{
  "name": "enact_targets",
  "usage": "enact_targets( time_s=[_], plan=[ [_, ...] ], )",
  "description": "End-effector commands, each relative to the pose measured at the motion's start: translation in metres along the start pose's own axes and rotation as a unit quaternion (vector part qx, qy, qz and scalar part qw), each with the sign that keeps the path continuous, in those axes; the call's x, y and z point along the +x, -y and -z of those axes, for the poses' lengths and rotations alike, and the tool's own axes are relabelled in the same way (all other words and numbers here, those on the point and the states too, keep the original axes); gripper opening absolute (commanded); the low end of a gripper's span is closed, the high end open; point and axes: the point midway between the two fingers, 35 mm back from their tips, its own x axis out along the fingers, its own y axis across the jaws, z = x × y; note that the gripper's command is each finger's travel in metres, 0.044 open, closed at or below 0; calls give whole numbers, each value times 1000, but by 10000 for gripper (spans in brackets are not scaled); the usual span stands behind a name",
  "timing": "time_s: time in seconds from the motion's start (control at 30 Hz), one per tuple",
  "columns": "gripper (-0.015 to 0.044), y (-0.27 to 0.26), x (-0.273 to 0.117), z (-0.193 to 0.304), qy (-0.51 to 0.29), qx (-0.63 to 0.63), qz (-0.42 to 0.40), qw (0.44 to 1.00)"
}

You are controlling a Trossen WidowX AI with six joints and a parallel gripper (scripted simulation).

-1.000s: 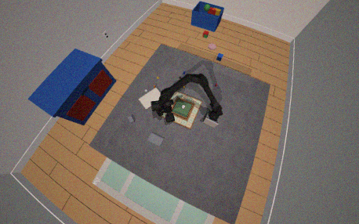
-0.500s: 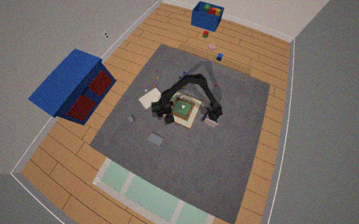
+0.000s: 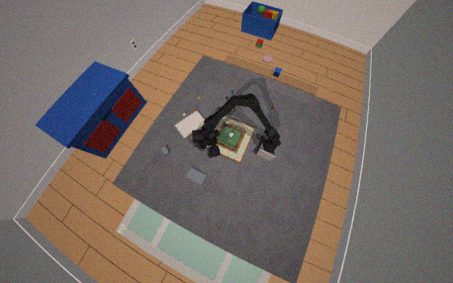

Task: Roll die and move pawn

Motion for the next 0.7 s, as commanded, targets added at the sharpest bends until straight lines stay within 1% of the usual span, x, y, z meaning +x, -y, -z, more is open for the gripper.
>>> enact_targets(
  time_s=[0.0, 0.1, 0.27, 0.6, 0.67],
  plan=[
    [200, 0, 8, 2, -3, -3, 1, 1000],
    [200, 0, 10, 2, -3, -3, 1, 1000],
    [69, 0, 10, 2, -3, -3, 1, 1000],
    [2, 0, 10, 2, -3, -3, 1, 1000],
    [0, 0, 9, 2, -3, -3, 1, 1000]
  ],
)
